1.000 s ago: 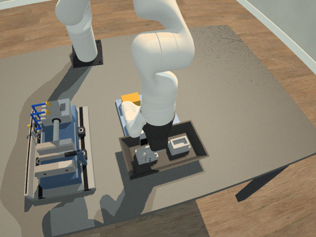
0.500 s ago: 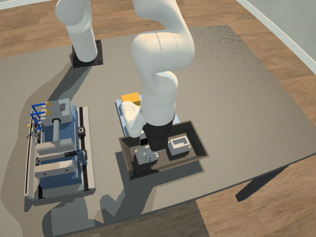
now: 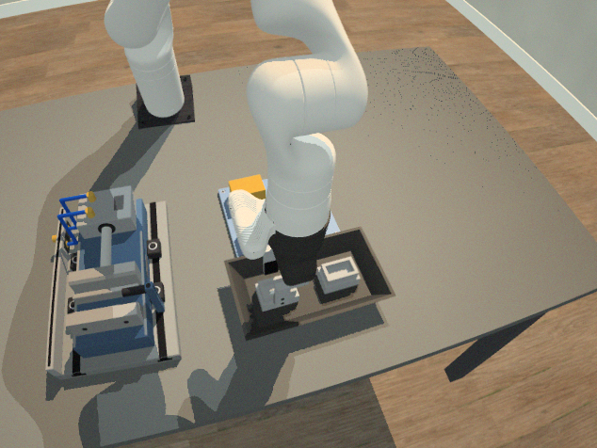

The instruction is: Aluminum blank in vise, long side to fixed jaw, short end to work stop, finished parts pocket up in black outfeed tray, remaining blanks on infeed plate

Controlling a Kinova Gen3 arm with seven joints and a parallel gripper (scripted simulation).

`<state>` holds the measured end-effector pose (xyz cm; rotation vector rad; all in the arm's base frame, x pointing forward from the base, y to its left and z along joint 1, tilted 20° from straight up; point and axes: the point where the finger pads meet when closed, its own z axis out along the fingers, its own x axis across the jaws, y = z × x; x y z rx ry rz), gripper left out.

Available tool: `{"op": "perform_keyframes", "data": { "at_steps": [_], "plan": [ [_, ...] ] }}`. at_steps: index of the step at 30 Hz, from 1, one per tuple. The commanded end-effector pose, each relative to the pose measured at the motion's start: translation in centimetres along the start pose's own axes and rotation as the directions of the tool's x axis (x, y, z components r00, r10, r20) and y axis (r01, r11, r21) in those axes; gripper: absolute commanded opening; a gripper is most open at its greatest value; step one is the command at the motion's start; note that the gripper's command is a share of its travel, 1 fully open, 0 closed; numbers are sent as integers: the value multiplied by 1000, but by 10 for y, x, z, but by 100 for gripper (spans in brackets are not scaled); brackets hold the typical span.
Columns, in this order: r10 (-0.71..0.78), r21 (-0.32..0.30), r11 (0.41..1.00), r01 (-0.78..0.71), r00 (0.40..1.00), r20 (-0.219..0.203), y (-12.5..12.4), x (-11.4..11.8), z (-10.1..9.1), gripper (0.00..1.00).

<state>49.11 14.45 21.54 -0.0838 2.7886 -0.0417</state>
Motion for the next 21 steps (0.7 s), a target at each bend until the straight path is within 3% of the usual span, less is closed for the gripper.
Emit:
{"op": "perform_keyframes", "data": {
  "at_steps": [1,8,21],
  "plan": [
    [-1,-4,1000,1,1000,3,1,-1,-5,100],
    [-1,-4,1000,1,1000,3,1,-1,-21,100],
    [-1,-4,1000,1,1000,3,1,-1,-91,100]
  ]
}}
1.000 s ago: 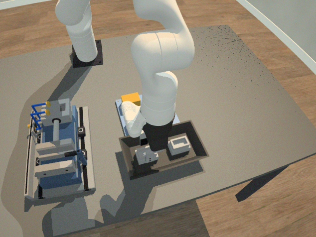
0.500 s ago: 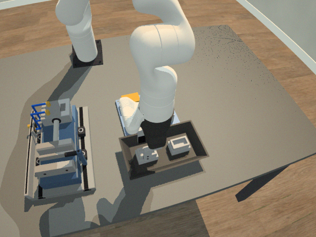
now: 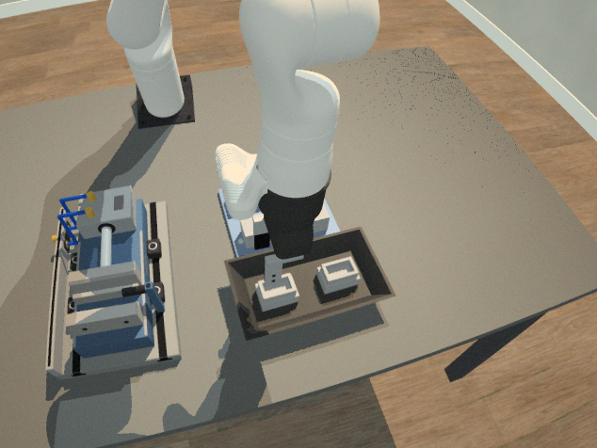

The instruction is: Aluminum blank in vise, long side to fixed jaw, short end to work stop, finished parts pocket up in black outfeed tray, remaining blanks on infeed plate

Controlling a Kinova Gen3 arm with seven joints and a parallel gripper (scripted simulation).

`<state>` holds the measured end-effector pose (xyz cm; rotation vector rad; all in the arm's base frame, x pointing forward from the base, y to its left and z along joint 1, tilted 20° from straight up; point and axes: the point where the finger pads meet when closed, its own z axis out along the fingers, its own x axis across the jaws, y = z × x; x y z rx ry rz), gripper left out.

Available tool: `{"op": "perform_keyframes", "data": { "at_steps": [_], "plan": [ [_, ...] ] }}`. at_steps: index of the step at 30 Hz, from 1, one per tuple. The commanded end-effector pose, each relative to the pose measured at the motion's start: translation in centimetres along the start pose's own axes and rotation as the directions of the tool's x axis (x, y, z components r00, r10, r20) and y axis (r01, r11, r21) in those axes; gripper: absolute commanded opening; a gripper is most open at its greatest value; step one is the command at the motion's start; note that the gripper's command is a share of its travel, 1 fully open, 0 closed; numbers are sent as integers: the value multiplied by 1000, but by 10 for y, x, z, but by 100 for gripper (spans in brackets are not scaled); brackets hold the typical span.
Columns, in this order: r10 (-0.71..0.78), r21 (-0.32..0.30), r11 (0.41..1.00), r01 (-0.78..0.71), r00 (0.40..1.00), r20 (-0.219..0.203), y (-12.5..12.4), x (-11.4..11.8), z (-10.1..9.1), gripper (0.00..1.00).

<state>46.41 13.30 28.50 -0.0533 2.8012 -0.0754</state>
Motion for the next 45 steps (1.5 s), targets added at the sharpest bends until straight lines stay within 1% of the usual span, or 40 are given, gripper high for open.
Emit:
{"op": "perform_keyframes", "data": {
  "at_steps": [1,2,4,9,13,17,23,24,45],
  "plan": [
    [-18,-30,999,18,1000,17,13,-2,-23,100],
    [-18,-30,999,18,1000,17,13,-2,-28,100],
    [-18,-30,999,18,1000,17,13,-2,-28,100],
    [-18,-30,999,18,1000,17,12,-2,-50,100],
    [-18,-30,999,18,1000,17,12,-2,-60,100],
    [-18,-30,999,18,1000,17,12,-1,-65,100],
    [-18,-30,999,18,1000,17,12,-1,-66,100],
    [-18,-30,999,18,1000,17,12,-1,-66,0],
    [-18,-30,999,18,1000,17,12,-1,-66,0]
  ]
}}
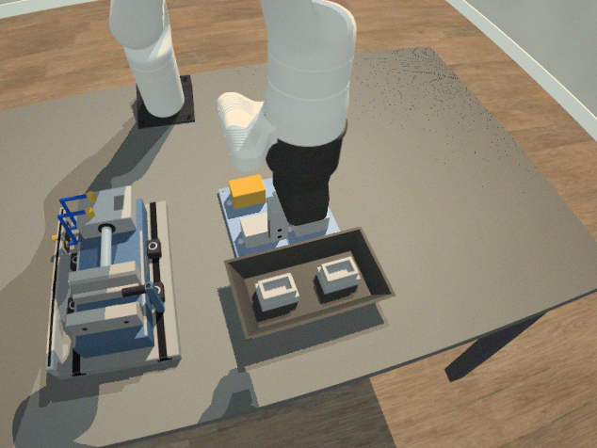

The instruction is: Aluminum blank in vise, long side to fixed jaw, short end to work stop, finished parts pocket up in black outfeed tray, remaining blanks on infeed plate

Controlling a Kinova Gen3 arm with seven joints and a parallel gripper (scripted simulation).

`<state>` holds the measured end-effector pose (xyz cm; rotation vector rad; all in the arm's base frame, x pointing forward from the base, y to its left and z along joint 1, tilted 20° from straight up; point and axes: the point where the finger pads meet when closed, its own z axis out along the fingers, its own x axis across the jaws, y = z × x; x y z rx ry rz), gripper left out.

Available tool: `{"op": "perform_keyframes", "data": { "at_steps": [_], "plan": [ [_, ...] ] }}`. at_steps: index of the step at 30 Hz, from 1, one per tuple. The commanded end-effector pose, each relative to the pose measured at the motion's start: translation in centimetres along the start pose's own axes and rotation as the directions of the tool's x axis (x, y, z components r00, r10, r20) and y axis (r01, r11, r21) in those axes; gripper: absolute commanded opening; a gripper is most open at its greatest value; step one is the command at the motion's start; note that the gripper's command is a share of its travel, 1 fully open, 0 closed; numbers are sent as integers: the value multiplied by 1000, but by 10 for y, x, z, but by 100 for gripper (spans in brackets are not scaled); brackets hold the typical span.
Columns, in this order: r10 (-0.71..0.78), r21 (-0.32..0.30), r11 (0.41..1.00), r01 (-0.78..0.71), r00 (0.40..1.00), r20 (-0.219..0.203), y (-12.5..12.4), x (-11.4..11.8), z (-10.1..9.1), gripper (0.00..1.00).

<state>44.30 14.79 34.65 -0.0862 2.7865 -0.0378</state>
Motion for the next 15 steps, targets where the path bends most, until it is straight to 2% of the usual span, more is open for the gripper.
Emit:
{"op": "perform_keyframes", "data": {
  "at_steps": [1,15],
  "plan": [
    [0,-1,1000,0,1000,1,0,0,0,0],
    [0,-1,1000,0,1000,1,2,1,0,0]
  ]
}}
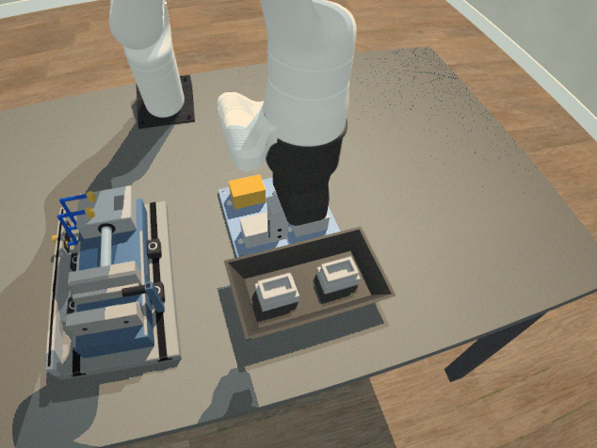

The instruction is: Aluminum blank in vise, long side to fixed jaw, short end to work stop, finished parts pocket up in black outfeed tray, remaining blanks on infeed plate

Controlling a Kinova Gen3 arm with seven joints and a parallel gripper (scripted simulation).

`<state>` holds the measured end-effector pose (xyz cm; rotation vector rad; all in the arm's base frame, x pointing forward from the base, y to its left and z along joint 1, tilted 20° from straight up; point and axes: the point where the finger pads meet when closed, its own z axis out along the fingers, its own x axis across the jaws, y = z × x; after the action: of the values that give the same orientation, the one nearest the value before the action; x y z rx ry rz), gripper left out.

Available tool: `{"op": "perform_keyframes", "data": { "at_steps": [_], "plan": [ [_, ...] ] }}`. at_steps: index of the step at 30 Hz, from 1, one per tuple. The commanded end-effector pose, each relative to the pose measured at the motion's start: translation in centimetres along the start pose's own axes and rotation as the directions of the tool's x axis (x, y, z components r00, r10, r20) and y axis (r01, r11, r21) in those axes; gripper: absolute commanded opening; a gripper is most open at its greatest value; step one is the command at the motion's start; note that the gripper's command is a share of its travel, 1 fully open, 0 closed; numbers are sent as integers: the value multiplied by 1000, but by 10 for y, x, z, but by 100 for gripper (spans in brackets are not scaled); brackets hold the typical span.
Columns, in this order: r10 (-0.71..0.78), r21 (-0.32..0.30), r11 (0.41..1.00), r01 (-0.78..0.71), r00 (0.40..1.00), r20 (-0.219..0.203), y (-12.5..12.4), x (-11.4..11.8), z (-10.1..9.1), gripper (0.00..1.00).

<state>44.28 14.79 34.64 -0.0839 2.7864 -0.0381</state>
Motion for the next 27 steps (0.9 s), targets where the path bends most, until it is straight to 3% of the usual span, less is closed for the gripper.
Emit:
{"op": "perform_keyframes", "data": {
  "at_steps": [1,10,12,20,27],
  "plan": [
    [-1,-2,1000,1,1000,0,3,2,0,0],
    [2,-2,1000,-2,1000,-10,49,52,1,0],
    [2,-2,1000,-2,1000,-10,49,52,1,0],
    [0,-1,1000,0,1000,-3,87,108,0,0],
    [-2,-1,1000,2,1000,2,94,122,-1,0]
  ]
}}
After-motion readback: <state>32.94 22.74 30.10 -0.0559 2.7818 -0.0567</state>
